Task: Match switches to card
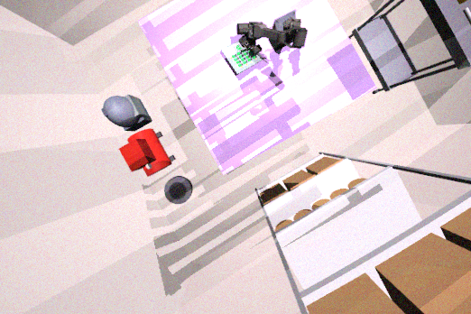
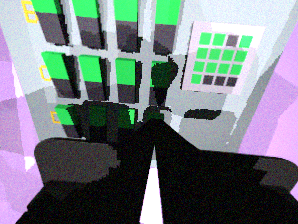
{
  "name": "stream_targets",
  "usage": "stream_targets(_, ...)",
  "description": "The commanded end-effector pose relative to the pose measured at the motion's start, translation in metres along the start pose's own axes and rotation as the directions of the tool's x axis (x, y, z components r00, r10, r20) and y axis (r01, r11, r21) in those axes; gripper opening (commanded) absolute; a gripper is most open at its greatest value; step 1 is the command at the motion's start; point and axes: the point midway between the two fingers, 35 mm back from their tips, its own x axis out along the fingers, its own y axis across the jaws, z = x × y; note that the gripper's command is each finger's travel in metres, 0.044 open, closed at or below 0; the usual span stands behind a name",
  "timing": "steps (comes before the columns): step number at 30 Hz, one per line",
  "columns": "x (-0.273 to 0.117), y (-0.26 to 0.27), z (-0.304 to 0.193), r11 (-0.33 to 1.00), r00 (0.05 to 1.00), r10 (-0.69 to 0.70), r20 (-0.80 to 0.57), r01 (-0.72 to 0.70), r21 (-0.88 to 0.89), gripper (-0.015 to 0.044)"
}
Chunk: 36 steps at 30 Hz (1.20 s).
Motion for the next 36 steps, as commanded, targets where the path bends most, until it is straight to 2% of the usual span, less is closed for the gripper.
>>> stream_targets(1, 0.001, 0.000, 0.000, 1.000, 1.000, 0.004, 0.000, -0.004, 0.005, 0.0000)
stream_targets(31, 0.005, 0.000, 0.000, 1.000, 1.000, 0.004, 0.000, -0.004, 0.005, 0.0000)
stream_targets(33, -0.004, -0.001, 0.001, 1.000, 1.000, -0.002, 0.004, 0.002, 0.002, 0.0000)
stream_targets(36, -0.042, -0.002, -0.001, 1.000, 1.000, -0.004, 0.018, 0.004, 0.006, 0.0000)
